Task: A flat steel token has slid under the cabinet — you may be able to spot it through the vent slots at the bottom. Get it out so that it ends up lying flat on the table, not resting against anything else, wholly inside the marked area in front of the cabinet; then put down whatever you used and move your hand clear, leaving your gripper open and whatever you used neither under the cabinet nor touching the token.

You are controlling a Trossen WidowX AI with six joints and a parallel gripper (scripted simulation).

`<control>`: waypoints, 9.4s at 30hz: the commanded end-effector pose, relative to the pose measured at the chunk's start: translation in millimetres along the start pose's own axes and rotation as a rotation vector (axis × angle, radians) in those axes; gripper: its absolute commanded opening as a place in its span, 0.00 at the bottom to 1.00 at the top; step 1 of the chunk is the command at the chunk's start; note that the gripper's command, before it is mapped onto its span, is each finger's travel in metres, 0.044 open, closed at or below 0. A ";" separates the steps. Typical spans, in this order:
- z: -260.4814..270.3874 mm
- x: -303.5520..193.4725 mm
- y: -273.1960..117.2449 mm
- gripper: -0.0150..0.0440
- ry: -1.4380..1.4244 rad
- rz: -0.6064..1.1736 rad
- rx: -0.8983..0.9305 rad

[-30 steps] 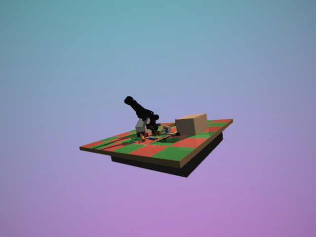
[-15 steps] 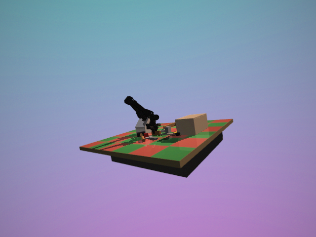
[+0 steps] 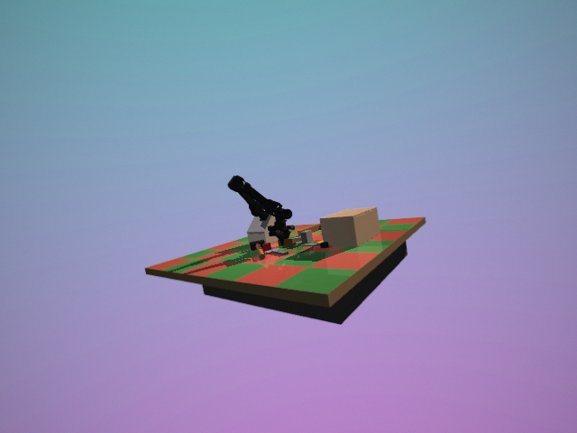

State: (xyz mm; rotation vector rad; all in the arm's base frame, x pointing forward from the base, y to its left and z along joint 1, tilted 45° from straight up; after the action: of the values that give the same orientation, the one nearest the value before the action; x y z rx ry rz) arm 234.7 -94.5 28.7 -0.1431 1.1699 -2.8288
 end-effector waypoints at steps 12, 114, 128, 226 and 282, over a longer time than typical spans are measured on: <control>1.0 -20.7 -0.3 0.25 0.012 0.006 0.003; 0.9 -128.5 -1.8 0.25 0.019 0.012 0.002; 1.6 -141.6 -2.0 0.25 0.019 0.012 0.002; -26.6 -184.0 -2.3 0.25 0.021 0.014 0.001; -23.8 -147.2 -1.4 0.25 0.019 0.013 0.001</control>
State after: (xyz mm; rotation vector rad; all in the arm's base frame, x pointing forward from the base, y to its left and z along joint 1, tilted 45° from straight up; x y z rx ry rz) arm 384.2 -60.5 6.1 -0.0925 1.1665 -2.8255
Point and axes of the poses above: the point midway between the two fingers, 35 mm back from their tips, its own y axis out along the fingers, its own z axis across the jaws, x = y × z, the point moved 8 cm from there along -y, back along the fingers, and after that the axes turned 1 degree about -y, right-handed, at the moved point
